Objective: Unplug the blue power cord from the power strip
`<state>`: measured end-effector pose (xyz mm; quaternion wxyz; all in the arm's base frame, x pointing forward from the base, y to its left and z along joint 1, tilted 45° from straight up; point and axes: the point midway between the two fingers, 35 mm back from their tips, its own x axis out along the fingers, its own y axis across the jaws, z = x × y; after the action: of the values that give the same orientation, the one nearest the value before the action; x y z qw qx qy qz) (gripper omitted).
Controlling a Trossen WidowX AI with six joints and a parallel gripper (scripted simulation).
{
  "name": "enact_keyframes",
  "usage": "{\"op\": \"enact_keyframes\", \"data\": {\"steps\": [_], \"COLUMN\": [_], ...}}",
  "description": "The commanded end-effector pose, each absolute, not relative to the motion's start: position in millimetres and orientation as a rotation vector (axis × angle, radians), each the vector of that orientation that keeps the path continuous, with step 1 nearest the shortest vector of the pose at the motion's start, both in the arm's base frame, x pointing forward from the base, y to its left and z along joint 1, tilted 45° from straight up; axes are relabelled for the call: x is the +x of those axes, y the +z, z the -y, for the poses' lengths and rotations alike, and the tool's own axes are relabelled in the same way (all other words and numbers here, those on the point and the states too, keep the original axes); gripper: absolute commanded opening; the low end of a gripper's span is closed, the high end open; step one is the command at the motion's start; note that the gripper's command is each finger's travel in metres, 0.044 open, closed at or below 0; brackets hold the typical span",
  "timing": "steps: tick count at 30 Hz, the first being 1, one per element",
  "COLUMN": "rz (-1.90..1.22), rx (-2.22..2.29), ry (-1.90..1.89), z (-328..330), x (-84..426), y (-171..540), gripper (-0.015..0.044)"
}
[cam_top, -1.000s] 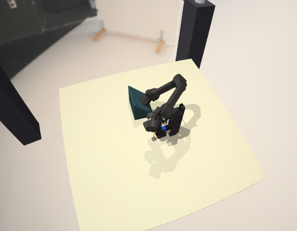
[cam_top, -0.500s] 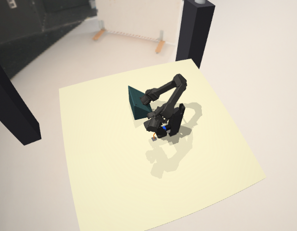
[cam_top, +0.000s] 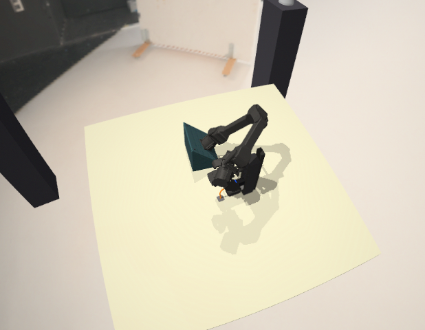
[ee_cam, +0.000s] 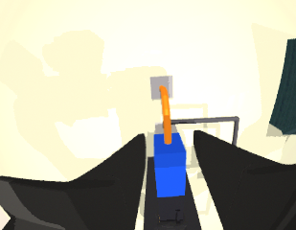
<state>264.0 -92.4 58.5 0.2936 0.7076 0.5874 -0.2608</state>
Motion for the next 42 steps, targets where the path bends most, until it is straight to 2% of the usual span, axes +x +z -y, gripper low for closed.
{"op": "enact_keyframes", "data": {"steps": [1, 30, 34, 42], "rz": [-1.563, -1.565, -1.563, -1.563], "rx": [1.892, 1.893, 1.884, 1.884], "ry": [-0.693, -0.692, -0.69, -0.69], "z": [88, 63, 65, 65], "x": [264, 265, 266, 266], "y": [63, 70, 72, 72], "gripper": [0.016, 0.016, 0.0055, 0.0002]}}
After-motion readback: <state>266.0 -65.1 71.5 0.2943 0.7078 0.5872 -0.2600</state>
